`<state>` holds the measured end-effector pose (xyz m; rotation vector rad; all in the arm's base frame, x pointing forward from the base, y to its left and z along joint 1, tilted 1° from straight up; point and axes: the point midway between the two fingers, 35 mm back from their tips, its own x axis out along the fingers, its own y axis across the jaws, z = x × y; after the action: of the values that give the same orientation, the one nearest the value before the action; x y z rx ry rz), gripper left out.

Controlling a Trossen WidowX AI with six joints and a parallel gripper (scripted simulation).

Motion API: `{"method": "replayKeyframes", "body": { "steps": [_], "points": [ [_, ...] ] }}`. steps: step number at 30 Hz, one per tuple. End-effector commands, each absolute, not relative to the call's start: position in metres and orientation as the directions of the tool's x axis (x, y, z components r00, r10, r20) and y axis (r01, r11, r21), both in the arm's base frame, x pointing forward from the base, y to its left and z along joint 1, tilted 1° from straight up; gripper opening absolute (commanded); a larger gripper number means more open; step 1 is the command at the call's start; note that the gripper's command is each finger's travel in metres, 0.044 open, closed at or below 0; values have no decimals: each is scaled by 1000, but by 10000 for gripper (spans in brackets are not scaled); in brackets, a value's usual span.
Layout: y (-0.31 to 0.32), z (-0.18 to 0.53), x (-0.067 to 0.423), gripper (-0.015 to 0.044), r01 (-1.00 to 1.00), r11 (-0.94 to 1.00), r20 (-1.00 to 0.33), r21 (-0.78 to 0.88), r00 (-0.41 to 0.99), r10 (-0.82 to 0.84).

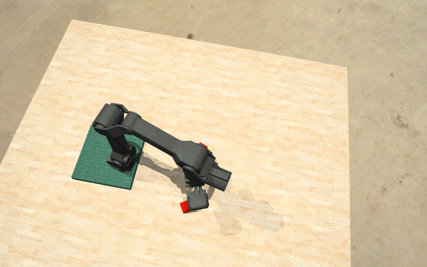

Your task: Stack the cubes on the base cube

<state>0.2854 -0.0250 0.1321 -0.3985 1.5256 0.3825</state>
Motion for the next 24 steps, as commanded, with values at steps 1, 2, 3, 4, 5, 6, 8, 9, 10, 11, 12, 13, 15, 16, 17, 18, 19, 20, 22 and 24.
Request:
{"method": "replayKeyframes", "body": {
  "steps": [1, 2, 3, 4, 5, 6, 8, 9, 10, 11, 12, 13, 15, 16, 17, 18, 19, 20, 22, 24],
  "points": [
    [-51, 137, 281, 265, -575, 818, -1000, -15, 9, -13],
    [-58, 138, 279, 265, -599, 800, -1000, -16, 8, -13],
    [-64, 140, 277, 265, -623, 782, -1000, -16, 8, -14],
    [-70, 141, 276, 265, -642, 766, -1000, -16, 8, -14],
    [-73, 141, 275, 265, -654, 757, -1000, -16, 7, -14],
    [-74, 141, 274, 265, -657, 754, -1000, -16, 7, -14],
    [-74, 141, 274, 265, -657, 754, -1000, -16, 7, -14],
    [-74, 141, 274, 265, -657, 754, -1000, -16, 7, -14],
    [-74, 141, 274, 265, -657, 754, -1000, -16, 7, -14],
    [-74, 140, 274, 265, -657, 754, -1000, -16, 7, -14],
    [-74, 136, 275, 265, -657, 754, -1000, -16, 7, -14],
    [-74, 130, 275, 265, -657, 754, -1000, -16, 7, -14],
    [-75, 114, 276, 265, -657, 754, -1000, -16, 8, -14],
    [-75, 106, 276, 265, -657, 754, -1000, -16, 7, -14],
    [-75, 98, 276, 265, -657, 754, -1000, -16, 7, -14],
    [-75, 90, 276, 265, -657, 754, -1000, -16, 7, -14],
    [-75, 84, 275, 265, -657, 754, -1000, -16, 7, -14],
    [-75, 80, 275, 265, -657, 754, -1000, -16, 7, -14],
    [-75, 79, 275, 265, -657, 754, -1000, -16, 7, -14],
    [-75, 79, 275, 265, -657, 754, -1000, -16, 7, -14]
  ]
}}
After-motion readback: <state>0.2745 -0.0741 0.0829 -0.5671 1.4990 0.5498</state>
